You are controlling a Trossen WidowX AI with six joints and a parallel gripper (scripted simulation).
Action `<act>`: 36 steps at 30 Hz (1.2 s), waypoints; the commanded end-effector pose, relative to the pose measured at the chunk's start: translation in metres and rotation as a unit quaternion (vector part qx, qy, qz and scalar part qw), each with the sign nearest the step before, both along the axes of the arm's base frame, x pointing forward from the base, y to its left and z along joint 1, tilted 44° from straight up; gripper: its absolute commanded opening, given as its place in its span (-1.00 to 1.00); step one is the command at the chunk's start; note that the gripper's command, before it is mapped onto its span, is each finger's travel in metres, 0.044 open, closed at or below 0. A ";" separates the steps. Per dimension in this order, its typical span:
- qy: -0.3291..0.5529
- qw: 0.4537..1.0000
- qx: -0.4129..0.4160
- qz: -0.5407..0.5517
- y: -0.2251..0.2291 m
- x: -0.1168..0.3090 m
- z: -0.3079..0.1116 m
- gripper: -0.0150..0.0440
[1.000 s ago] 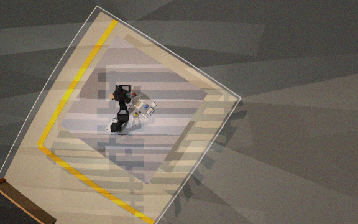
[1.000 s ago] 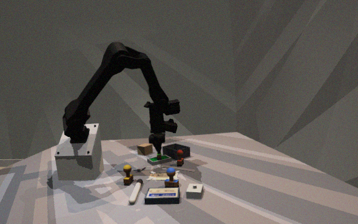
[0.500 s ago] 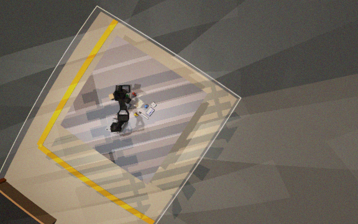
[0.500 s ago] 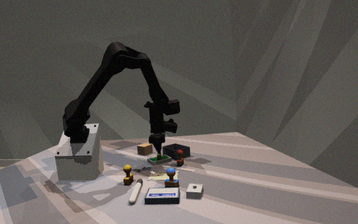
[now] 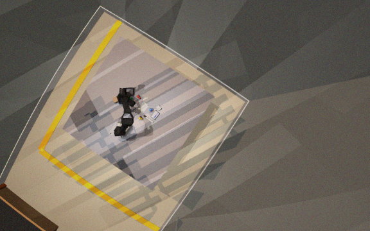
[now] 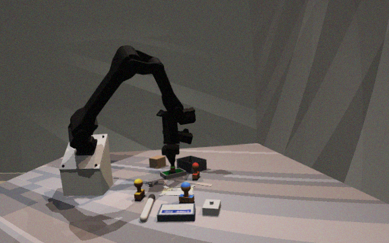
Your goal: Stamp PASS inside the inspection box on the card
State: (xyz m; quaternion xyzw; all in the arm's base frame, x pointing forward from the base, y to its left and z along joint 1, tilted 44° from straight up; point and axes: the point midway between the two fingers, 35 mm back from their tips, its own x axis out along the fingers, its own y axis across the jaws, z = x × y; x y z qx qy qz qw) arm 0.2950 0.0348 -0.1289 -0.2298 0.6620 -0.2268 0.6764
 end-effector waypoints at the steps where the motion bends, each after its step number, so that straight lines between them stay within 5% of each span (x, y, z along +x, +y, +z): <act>1: -0.001 1.000 0.001 -0.002 0.002 0.000 0.001 -0.49; 36: 0.000 1.000 0.002 -0.002 0.033 0.000 0.033 -0.49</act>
